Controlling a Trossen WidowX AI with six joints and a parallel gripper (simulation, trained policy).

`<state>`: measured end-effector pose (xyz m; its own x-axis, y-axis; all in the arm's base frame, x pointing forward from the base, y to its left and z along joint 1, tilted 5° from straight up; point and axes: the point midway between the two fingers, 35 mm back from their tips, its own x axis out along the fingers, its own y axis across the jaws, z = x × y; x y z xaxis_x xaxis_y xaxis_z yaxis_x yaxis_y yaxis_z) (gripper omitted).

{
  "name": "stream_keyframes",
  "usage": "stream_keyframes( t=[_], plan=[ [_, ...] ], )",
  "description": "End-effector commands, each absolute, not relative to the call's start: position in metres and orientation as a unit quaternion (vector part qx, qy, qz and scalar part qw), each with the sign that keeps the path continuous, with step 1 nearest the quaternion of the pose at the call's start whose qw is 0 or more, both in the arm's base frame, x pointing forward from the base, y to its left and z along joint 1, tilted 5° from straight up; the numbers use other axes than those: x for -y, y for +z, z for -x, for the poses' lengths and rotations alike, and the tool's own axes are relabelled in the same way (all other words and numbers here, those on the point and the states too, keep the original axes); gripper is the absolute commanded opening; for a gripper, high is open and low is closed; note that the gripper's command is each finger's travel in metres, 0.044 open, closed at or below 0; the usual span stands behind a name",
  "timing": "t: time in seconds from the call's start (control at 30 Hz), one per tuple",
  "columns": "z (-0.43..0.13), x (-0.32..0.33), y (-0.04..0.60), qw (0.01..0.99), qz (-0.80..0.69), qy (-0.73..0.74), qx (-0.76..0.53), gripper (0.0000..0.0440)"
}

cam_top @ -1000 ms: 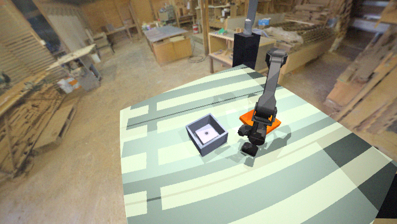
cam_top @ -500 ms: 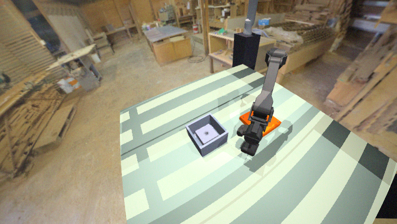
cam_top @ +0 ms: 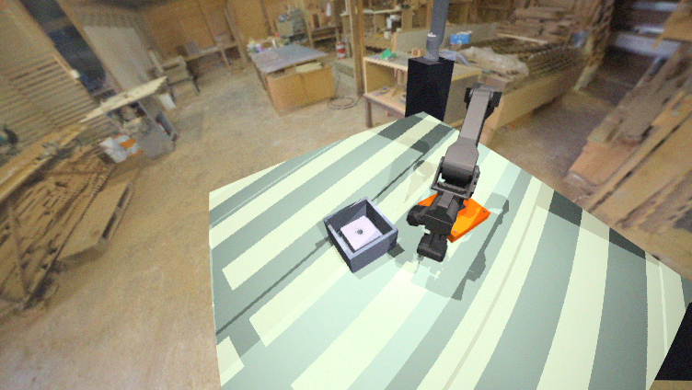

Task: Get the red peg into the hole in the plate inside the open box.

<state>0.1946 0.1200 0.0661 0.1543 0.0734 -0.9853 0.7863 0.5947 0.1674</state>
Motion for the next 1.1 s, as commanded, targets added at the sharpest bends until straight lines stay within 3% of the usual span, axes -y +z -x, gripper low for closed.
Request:
stream_keyframes(
  t=[0.0, 0.4, 1.07],
  plan=[
    [-0.205, -0.115, 0.085, 0.689, -0.357, -0.254, -0.577, 0.0],
    [-0.241, -0.088, 0.13, 0.726, -0.354, -0.249, -0.534, 0.0],
    [-0.293, -0.024, 0.136, 0.731, -0.38, -0.297, -0.483, 0.0]
  ],
)
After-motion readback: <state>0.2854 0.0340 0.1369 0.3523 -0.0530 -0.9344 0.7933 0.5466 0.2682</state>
